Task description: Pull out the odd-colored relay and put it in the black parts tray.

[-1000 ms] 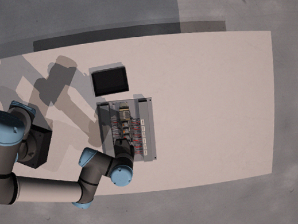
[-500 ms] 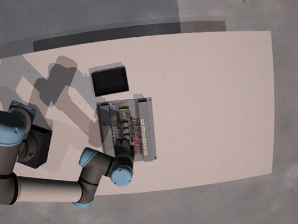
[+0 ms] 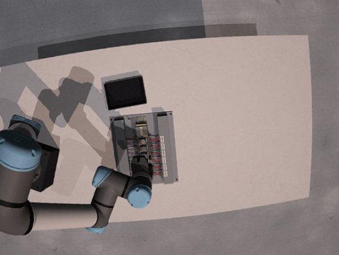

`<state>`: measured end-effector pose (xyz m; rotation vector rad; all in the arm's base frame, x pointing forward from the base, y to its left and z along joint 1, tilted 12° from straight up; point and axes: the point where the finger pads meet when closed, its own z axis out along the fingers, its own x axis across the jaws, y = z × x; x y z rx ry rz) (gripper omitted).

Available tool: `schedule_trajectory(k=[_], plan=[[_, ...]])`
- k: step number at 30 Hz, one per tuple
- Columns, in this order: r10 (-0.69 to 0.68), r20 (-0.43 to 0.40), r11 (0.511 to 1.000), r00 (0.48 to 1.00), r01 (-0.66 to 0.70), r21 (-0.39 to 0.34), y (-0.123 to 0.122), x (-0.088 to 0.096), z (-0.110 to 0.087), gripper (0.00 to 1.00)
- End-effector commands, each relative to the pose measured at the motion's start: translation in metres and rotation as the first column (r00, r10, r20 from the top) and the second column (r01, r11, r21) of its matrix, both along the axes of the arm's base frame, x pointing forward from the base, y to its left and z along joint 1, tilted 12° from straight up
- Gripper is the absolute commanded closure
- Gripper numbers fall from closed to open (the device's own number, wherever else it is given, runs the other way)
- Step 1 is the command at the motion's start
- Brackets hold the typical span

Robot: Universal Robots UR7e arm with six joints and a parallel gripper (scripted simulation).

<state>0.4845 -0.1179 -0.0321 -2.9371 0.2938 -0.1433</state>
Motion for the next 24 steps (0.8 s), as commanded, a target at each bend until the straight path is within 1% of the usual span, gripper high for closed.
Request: schedule_trajectory(k=[1,24], plan=[[0.001,0.004,1.0,1.0,-0.001,-0.003,0.0016,0.002,-0.007,0.02],[0.001,0.004,1.0,1.0,-0.001,-0.003,0.0019,0.0023,-0.0089,0.02]])
